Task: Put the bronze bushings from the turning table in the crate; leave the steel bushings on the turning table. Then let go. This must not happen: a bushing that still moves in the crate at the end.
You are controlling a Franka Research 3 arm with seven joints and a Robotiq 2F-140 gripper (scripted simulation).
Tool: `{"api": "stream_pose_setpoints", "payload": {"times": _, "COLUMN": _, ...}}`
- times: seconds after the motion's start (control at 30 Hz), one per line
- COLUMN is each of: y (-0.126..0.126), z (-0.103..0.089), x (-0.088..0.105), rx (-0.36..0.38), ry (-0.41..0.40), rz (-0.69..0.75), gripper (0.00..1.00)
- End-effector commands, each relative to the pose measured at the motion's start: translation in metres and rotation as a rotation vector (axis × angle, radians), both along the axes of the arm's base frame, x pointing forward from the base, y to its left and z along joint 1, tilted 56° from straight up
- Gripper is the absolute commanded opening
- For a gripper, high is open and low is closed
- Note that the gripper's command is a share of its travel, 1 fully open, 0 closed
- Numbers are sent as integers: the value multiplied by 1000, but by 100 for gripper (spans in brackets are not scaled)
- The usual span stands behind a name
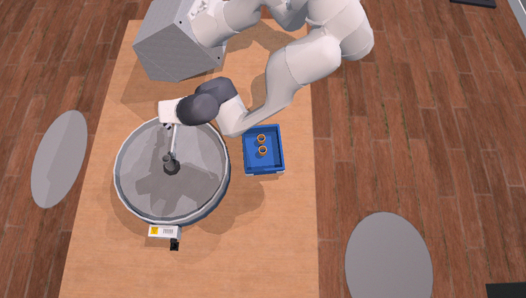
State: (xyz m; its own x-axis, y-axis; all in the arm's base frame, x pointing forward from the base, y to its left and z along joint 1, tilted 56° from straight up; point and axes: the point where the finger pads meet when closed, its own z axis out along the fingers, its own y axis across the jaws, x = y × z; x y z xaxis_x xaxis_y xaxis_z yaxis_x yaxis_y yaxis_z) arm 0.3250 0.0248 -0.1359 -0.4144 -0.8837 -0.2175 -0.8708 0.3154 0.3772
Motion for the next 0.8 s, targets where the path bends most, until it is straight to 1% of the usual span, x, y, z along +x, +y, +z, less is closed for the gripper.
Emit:
{"api": "stream_pose_setpoints", "payload": {"times": 0.0, "y": 4, "z": -4, "x": 3, "rx": -6, "ry": -4, "rz": -10, "gripper": 6}}
{"api": "stream_pose_setpoints", "payload": {"times": 0.33, "y": 13, "z": -9, "x": 4, "rx": -6, "ry": -4, "rz": -10, "gripper": 6}}
{"api": "stream_pose_setpoints", "payload": {"times": 0.77, "y": 15, "z": -10, "x": 4, "rx": -6, "ry": -4, "rz": -10, "gripper": 6}}
